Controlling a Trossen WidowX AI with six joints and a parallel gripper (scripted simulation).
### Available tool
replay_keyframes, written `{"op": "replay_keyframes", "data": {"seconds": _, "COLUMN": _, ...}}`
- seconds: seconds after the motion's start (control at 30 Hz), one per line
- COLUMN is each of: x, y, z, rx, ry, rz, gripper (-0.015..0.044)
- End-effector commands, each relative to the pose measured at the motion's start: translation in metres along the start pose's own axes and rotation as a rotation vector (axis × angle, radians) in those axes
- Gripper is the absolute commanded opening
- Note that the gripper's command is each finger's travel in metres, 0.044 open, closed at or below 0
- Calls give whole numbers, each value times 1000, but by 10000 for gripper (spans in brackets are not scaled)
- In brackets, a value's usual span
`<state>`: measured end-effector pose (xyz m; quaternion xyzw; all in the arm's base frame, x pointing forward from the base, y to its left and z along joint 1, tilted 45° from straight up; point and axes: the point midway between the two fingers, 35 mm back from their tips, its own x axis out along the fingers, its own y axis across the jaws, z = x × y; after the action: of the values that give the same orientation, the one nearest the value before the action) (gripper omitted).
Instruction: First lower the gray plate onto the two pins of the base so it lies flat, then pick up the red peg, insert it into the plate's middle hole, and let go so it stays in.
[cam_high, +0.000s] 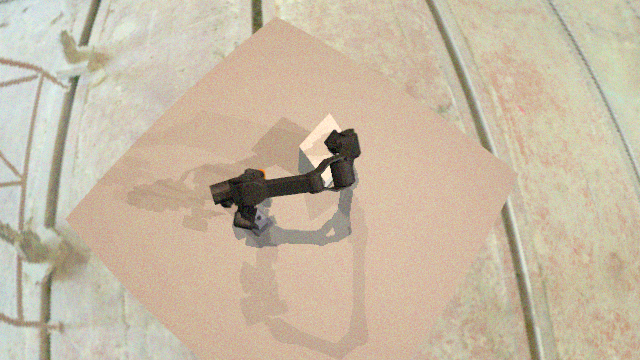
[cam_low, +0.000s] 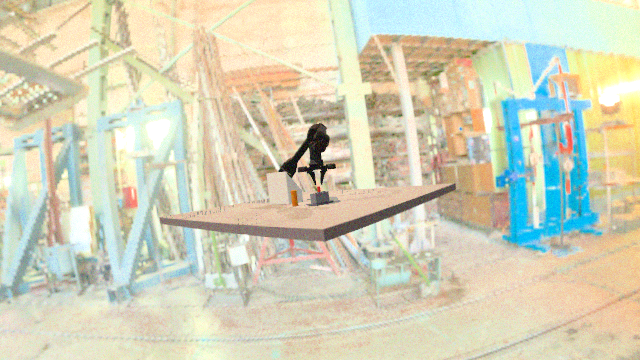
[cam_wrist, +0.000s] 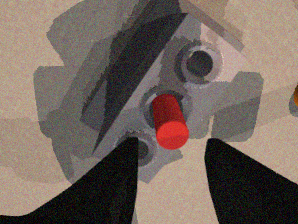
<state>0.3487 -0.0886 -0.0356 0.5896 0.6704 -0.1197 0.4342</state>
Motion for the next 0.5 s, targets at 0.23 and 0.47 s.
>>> {"op": "replay_keyframes", "data": {"seconds": 0.23, "x": -2, "y": 0, "z": 0, "rx": 4, "ry": 0, "rz": 2, "gripper": 150}}
{"op": "replay_keyframes", "data": {"seconds": 0.47, "x": -5, "y": -2, "z": -1, "rx": 10, "ry": 1, "rz": 4, "gripper": 150}}
